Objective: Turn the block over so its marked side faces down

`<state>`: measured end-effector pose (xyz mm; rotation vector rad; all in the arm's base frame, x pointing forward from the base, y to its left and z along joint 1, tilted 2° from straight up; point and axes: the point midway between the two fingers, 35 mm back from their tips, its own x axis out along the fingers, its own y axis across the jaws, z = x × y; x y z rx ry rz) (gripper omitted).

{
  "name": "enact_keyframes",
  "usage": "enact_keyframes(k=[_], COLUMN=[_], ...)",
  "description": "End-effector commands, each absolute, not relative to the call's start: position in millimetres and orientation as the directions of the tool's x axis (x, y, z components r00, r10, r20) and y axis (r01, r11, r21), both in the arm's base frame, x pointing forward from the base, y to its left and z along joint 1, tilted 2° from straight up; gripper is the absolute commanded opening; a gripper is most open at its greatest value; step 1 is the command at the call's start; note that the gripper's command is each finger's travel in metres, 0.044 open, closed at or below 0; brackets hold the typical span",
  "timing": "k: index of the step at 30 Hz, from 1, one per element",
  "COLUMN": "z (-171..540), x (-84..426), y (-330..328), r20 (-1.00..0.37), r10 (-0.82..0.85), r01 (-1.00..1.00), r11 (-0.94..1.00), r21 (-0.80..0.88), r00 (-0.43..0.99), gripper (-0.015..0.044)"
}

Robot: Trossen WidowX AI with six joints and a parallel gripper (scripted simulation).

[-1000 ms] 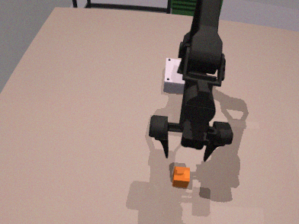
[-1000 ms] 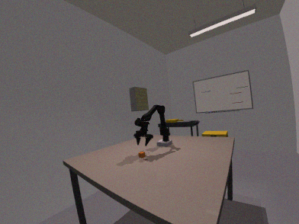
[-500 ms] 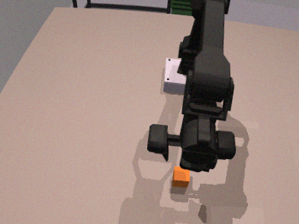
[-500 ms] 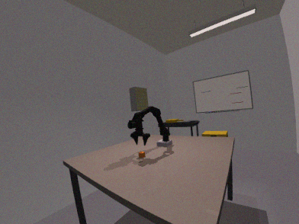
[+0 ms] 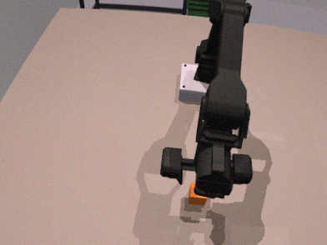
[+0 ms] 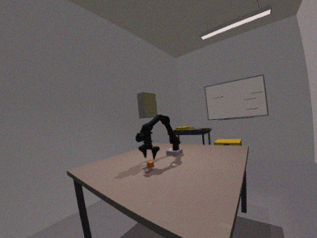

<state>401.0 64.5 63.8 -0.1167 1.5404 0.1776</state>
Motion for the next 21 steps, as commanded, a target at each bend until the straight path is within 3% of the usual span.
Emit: enact_keyframes(k=[1, 21], z=[50.7, 25.3], x=[399.8, 400.3], y=[64.3, 65.2], r20=[-0.999, -0.999], r10=[0.036, 0.037], r01=[-0.188, -0.188], r11=[0.982, 0.982], r21=[0.033, 0.033], r00=[0.015, 0.015], gripper=[0.0440, 0.0440])
